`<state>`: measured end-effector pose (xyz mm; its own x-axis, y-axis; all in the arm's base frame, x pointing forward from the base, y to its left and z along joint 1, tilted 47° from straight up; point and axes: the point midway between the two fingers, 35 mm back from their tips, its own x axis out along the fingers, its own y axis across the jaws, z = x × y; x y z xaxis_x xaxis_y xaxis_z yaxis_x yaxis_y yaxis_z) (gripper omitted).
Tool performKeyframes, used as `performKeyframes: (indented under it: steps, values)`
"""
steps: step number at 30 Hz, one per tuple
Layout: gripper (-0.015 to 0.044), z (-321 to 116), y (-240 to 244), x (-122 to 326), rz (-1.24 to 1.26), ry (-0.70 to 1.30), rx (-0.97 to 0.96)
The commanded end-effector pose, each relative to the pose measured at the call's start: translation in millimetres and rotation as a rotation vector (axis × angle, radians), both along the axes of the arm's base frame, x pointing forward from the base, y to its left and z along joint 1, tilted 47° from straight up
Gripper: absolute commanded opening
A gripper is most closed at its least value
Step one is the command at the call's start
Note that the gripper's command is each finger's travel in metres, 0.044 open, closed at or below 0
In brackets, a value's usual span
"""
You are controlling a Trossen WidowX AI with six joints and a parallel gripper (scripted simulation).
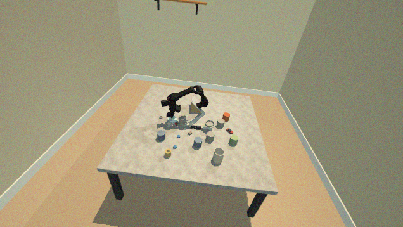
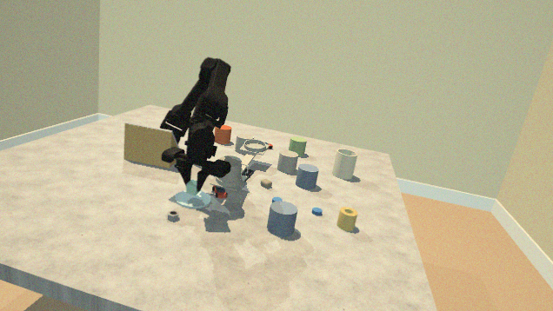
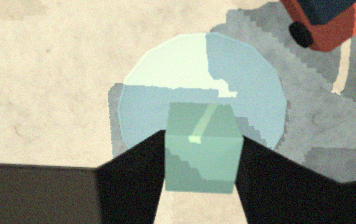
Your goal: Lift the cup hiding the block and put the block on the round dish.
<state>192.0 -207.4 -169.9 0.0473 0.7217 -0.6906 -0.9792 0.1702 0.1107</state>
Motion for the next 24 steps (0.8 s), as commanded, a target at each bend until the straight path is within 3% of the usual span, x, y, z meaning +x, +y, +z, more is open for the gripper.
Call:
performKeyframes:
  steps: [1, 14, 24]
  values:
    - [0.0, -1, 1, 1, -0.009, -0.004, -0.007]
    - [0.0, -14, 15, 3, -0.009, -0.005, -0.006]
    - [0.0263, -12, 11, 2, -0.003, -0.005, -0.007]
